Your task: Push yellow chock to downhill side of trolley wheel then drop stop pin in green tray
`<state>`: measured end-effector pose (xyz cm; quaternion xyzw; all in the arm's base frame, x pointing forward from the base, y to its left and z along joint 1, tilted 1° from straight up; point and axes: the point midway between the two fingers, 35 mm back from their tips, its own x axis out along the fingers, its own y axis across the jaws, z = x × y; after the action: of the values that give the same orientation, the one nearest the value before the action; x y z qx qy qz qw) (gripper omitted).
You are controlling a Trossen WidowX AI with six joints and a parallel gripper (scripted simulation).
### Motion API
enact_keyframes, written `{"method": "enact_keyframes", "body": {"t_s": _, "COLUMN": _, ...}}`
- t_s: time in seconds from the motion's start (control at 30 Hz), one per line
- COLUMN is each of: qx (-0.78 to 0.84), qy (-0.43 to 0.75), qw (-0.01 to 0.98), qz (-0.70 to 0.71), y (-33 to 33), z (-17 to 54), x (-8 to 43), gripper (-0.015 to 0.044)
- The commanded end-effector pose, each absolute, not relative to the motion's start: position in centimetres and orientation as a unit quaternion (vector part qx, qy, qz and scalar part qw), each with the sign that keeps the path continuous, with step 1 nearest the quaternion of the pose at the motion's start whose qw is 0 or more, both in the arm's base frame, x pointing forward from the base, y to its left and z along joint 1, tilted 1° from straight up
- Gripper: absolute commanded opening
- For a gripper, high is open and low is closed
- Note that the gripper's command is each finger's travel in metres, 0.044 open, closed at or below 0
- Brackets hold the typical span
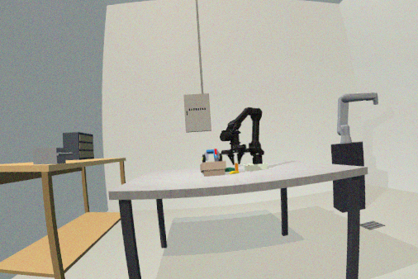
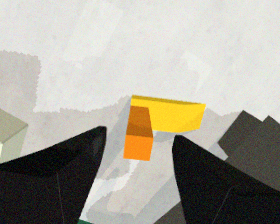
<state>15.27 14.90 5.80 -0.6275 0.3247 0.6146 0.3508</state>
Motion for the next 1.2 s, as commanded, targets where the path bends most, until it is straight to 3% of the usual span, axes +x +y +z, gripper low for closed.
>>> {"method": "enact_keyframes", "body": {"t_s": 0.0, "qx": -0.629, "qy": 0.325, "qw": 0.347, "qz": 0.615, "y": 14.8, "z": 5.3, "x": 15.3, "gripper": 0.0190}}
{"method": "enact_keyframes", "body": {"t_s": 0.73, "qx": -0.629, "qy": 0.325, "qw": 0.347, "qz": 0.615, "y": 14.8, "z": 2.8, "x": 15.3, "gripper": 0.0190}}
{"method": "enact_keyframes", "body": {"t_s": 0.9, "qx": -0.627, "qy": 0.325, "qw": 0.350, "qz": 0.615, "y": 14.9, "z": 3.1, "x": 15.3, "gripper": 0.0059}}
{"method": "enact_keyframes", "body": {"t_s": 1.17, "qx": -0.628, "qy": 0.325, "qw": 0.350, "qz": 0.615, "y": 14.9, "z": 3.4, "x": 15.3, "gripper": 0.0000}}
